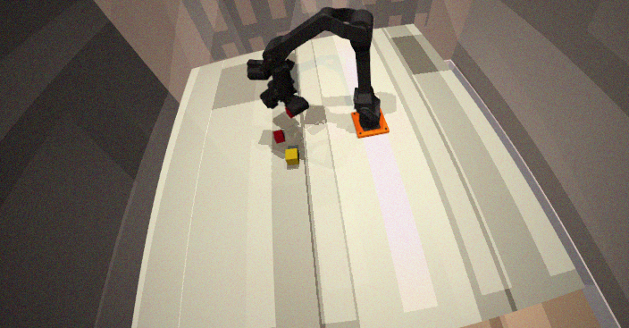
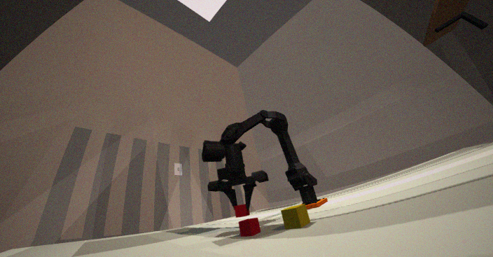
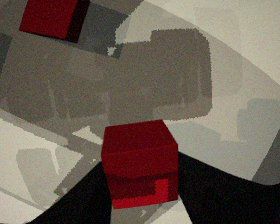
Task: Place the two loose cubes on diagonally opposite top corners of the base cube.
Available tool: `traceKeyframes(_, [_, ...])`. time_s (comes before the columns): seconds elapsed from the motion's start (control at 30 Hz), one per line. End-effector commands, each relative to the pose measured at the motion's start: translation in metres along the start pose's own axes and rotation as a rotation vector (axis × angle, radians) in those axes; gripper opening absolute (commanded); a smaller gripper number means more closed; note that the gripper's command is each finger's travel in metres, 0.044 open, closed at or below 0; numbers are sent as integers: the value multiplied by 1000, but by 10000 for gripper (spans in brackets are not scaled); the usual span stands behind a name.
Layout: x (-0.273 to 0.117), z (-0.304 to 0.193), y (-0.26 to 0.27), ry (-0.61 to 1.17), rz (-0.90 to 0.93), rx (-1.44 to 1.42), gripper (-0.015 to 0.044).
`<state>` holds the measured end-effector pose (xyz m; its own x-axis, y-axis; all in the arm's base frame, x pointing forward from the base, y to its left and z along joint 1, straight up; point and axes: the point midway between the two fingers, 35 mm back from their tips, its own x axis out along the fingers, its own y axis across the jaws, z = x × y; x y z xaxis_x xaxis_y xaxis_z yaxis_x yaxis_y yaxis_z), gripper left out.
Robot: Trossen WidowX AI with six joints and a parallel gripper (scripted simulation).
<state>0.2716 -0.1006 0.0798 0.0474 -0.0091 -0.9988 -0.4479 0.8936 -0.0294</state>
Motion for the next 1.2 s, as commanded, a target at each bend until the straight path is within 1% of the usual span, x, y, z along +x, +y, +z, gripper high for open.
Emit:
traceKeyframes(0.0, [-9, 1, -1, -3, -1, -5, 105])
traceKeyframes(1.17, [-61, -4, 2, 14, 12, -20, 105])
